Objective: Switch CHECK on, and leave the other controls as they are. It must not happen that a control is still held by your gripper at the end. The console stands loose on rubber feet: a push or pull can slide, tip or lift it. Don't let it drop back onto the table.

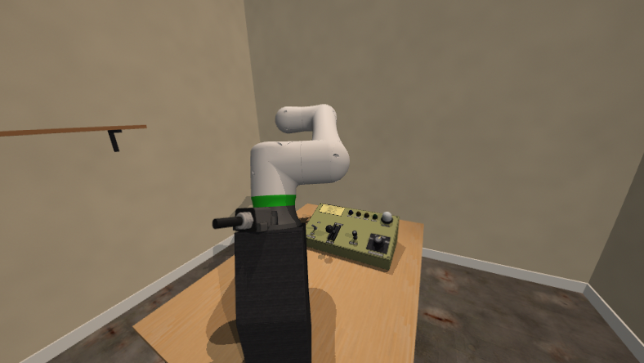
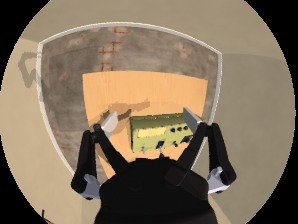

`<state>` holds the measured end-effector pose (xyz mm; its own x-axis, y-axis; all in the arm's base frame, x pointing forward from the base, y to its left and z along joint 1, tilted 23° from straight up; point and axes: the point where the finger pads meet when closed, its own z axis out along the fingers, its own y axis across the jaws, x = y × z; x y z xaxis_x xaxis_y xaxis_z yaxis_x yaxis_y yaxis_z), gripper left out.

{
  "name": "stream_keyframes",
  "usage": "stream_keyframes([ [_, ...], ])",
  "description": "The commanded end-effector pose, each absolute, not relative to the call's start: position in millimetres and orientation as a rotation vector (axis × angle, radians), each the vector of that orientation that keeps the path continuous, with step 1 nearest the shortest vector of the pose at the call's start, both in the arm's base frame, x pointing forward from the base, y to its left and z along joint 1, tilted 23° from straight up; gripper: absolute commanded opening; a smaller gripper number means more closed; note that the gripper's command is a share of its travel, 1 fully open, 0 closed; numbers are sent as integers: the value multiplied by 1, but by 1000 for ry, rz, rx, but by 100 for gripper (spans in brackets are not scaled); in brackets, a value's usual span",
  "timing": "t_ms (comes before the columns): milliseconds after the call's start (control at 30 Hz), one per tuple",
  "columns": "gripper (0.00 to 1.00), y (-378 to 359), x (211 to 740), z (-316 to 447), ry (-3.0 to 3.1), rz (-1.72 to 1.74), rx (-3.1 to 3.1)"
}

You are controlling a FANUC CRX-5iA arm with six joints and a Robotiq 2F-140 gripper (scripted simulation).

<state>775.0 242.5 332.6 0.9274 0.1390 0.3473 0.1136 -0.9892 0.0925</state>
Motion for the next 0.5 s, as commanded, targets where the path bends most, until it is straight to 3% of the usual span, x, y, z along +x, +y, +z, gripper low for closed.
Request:
stream_keyframes([
  [0, 100, 254, 776, 327, 200, 582, 3011],
  [467, 100, 274, 773, 314, 201, 637, 3007],
])
